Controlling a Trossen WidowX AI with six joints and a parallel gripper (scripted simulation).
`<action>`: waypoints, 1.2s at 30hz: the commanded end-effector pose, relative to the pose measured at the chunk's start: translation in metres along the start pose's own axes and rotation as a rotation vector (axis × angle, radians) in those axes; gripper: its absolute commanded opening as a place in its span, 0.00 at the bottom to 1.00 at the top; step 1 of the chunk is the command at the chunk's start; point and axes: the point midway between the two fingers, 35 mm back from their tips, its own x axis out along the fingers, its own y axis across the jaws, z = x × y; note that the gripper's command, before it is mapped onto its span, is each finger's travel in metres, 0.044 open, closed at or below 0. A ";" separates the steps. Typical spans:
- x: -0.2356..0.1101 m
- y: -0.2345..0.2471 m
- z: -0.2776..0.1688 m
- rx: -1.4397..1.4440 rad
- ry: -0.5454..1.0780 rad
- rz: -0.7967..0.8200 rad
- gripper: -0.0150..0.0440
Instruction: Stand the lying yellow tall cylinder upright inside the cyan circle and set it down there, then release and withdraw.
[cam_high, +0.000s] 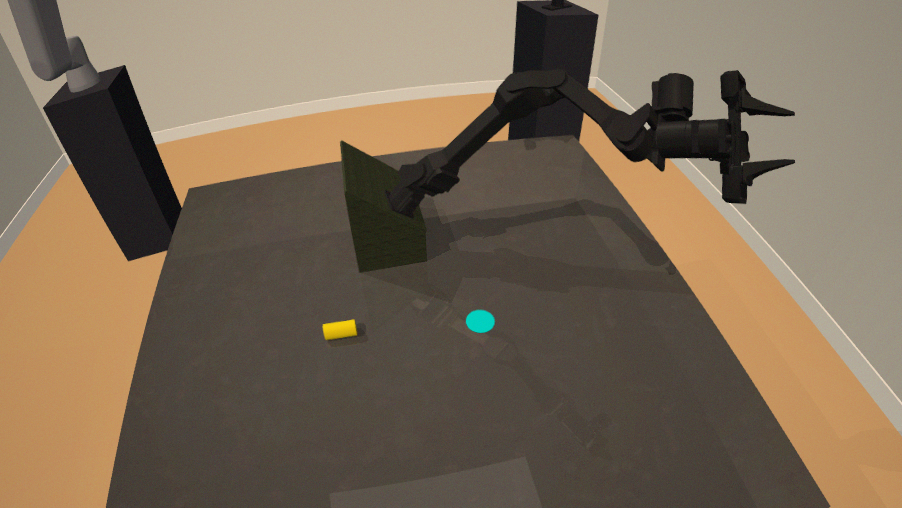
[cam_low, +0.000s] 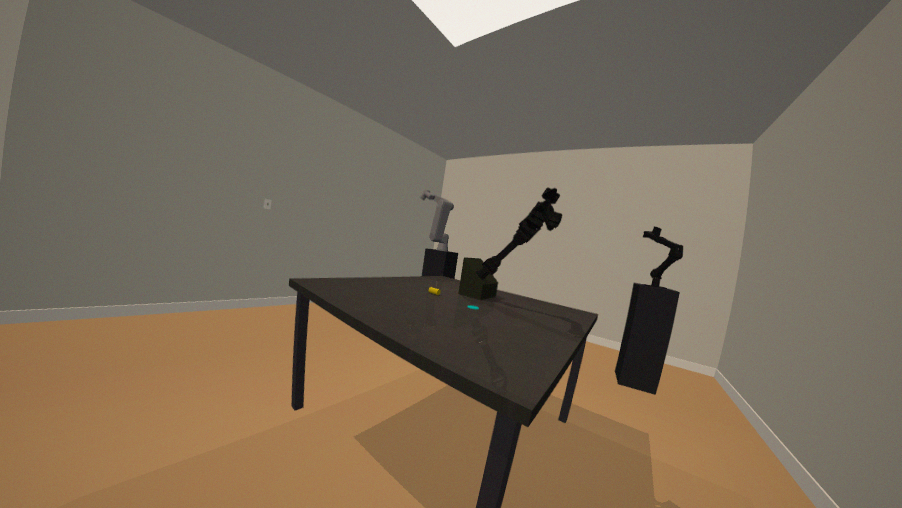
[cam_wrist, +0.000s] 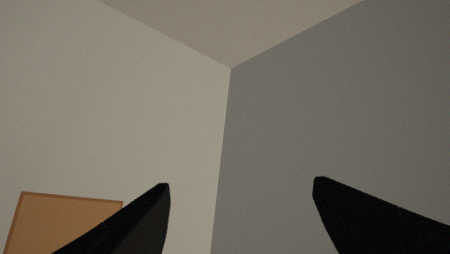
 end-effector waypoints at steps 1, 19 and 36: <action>-0.001 0.038 -0.023 0.032 0.032 0.100 0.78; -0.042 0.164 -0.145 0.232 0.301 0.468 0.78; -0.134 0.248 -0.262 0.485 0.693 0.714 0.78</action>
